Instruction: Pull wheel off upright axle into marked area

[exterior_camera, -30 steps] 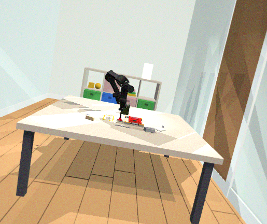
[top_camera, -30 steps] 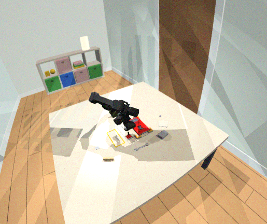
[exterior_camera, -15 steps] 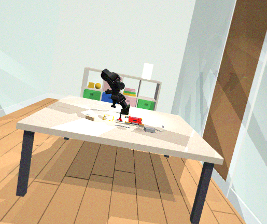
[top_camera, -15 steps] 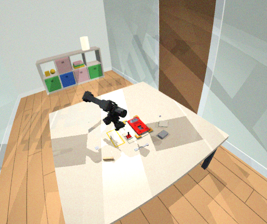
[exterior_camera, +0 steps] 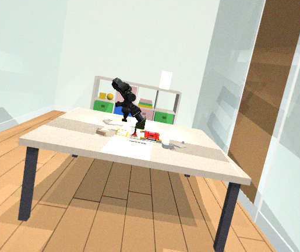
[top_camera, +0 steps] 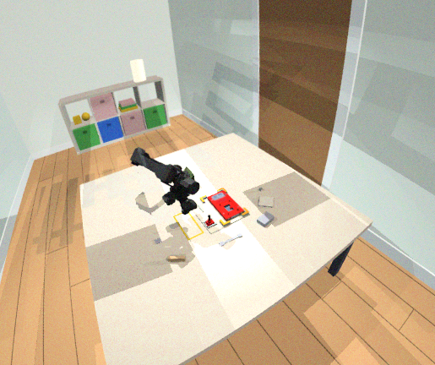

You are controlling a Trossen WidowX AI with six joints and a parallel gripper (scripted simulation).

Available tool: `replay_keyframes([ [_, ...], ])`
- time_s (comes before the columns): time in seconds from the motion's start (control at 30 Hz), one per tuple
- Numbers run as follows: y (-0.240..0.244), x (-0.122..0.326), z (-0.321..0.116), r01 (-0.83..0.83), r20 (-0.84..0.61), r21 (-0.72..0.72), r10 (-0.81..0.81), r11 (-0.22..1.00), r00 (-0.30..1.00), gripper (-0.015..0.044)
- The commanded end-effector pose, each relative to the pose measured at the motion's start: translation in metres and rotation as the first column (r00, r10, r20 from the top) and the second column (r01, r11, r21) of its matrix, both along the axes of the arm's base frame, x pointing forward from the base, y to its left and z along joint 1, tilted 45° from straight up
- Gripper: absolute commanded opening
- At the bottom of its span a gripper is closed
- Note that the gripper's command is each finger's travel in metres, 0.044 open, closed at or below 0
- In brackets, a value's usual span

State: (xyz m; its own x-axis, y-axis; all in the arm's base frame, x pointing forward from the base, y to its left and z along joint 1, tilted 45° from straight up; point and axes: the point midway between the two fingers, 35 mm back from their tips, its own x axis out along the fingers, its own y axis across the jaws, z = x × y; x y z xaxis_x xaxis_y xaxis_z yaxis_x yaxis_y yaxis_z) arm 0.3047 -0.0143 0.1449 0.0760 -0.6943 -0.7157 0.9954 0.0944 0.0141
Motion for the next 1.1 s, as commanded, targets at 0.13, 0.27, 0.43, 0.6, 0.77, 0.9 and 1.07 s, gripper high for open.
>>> replay_keyframes([
  [0.13, -0.017, 0.003, -0.015, -0.002, 0.005, -0.002, 0.002, 1.0, 1.0, 0.0],
  [0.27, -0.031, 0.006, -0.029, -0.003, 0.005, -0.001, 0.003, 1.0, 1.0, 0.0],
  [0.43, -0.049, 0.007, -0.047, -0.002, 0.006, -0.003, 0.003, 1.0, 1.0, 0.0],
  [0.6, -0.065, 0.007, -0.062, -0.002, 0.006, -0.008, 0.002, 1.0, 1.0, 0.0],
  [0.77, -0.066, 0.007, -0.062, -0.002, 0.006, -0.008, 0.002, 1.0, 1.0, 0.0],
  [0.9, -0.063, 0.006, -0.06, 0.002, 0.006, -0.001, -0.002, 1.0, 1.0, 0.0105],
  [1.07, -0.063, 0.006, -0.06, 0.002, 0.006, -0.001, -0.002, 1.0, 1.0, 0.0236],
])
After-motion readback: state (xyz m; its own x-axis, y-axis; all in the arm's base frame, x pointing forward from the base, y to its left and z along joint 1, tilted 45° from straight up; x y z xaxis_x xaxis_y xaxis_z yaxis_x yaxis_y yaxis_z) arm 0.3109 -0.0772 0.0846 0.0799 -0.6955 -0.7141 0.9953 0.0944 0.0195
